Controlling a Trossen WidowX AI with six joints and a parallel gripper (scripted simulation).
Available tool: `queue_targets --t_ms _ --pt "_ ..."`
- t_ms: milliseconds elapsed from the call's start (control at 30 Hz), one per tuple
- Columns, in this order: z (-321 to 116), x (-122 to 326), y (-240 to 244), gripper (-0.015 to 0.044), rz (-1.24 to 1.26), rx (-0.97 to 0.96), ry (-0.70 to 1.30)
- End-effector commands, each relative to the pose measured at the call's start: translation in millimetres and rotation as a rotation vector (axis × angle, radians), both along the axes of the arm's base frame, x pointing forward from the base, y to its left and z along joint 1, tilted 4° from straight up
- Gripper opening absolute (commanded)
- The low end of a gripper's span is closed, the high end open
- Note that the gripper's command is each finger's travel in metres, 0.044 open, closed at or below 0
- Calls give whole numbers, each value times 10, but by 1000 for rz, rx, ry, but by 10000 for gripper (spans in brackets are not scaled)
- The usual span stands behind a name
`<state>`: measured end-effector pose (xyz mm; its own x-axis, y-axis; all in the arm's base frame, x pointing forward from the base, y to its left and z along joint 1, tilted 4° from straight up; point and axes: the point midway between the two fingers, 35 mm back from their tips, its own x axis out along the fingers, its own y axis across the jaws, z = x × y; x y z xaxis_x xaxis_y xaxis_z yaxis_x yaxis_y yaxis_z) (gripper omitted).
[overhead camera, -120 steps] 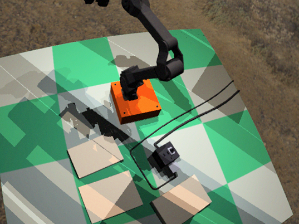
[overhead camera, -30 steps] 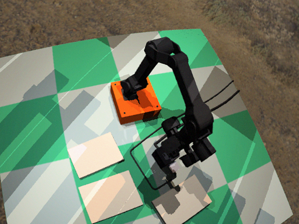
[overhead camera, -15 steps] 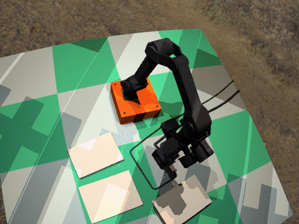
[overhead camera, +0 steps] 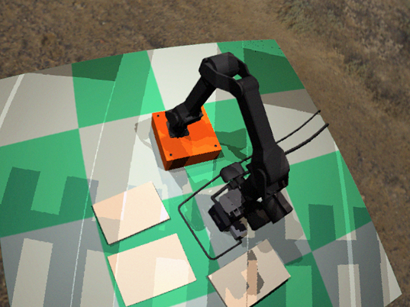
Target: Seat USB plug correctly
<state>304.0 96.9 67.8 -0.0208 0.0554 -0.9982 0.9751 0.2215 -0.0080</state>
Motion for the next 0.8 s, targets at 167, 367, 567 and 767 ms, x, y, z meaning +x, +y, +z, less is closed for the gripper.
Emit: queue_targets --t_ms 167,367,567,767 --pt "4 4 1 7 0 0 -1" --pt "4 4 1 0 0 0 -1" --pt "4 4 1 0 0 0 -1" --pt "3 -2 0 0 0 0 1"
